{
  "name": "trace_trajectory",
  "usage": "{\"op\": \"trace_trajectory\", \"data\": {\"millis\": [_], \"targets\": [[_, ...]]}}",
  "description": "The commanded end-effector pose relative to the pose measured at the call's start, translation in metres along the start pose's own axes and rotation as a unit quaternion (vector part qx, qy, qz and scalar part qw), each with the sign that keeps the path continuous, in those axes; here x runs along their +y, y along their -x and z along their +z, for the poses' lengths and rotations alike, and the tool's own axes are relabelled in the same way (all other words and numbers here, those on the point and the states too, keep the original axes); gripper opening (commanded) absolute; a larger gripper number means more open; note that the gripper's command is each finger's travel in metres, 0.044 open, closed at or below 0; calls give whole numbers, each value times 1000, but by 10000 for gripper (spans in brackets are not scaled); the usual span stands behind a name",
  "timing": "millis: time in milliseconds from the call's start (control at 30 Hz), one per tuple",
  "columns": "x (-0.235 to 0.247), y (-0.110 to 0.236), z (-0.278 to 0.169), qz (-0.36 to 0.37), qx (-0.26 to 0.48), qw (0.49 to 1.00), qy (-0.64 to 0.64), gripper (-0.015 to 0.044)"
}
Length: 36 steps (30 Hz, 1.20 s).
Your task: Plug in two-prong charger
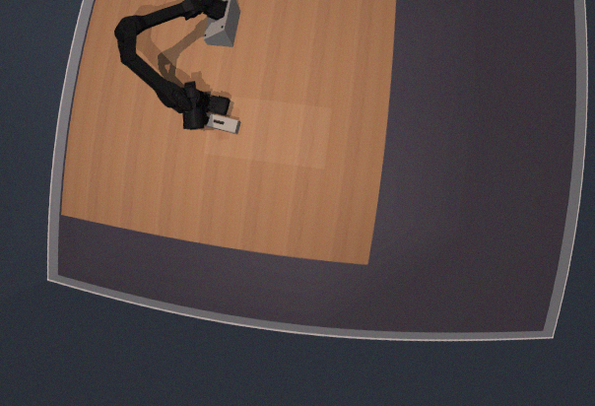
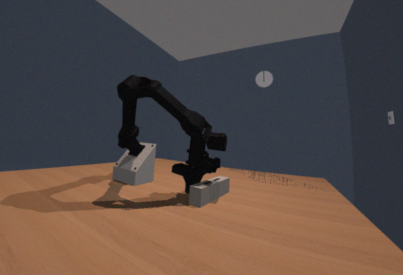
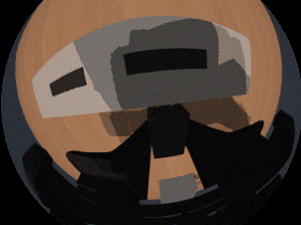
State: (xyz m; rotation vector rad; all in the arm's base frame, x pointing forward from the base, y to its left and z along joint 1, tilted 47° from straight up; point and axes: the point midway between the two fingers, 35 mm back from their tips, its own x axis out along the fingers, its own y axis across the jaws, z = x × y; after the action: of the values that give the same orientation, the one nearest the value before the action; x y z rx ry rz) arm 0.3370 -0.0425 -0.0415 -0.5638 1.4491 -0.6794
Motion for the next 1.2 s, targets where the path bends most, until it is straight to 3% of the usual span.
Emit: {"op": "trace_trajectory", "data": {"millis": [0,1167], "targets": [[0,1,3,-2,-1,1000,1,0],[-1,1,12,-2,-2,1000,1,0]]}}
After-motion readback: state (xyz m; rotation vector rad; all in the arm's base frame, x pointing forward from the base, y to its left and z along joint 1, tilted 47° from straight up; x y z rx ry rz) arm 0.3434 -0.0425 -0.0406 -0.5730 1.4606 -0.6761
